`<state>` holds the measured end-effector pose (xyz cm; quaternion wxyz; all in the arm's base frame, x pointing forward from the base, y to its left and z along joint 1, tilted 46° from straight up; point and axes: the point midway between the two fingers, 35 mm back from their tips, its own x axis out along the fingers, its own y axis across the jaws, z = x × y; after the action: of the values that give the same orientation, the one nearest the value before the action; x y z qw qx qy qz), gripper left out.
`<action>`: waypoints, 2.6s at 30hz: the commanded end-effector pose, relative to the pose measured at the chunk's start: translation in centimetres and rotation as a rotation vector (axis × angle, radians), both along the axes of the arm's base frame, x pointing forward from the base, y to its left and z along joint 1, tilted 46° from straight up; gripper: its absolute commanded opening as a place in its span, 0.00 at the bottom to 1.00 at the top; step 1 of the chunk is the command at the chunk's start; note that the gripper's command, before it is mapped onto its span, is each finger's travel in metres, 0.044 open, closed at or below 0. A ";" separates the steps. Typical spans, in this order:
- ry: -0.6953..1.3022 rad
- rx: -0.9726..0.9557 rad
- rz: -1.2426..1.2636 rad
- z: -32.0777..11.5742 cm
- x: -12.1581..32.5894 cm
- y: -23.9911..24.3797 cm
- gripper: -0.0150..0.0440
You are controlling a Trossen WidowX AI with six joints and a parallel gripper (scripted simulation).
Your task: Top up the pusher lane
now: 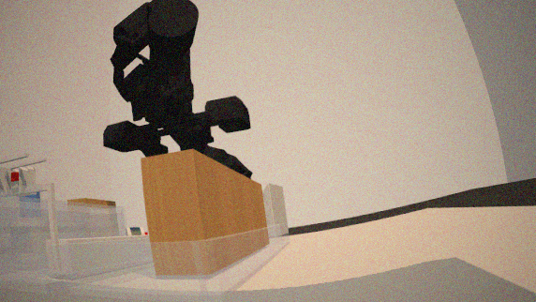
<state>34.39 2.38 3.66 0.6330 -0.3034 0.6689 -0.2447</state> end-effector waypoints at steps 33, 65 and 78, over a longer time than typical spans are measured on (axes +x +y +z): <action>-0.018 0.003 0.008 0.1 0.9 0.1 0.25; -0.018 0.002 0.008 -0.8 0.9 -0.8 0.25; -0.018 0.002 0.008 -1.0 0.8 -1.2 0.25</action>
<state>34.94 1.39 2.58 0.6364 -0.3020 0.6670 -0.2424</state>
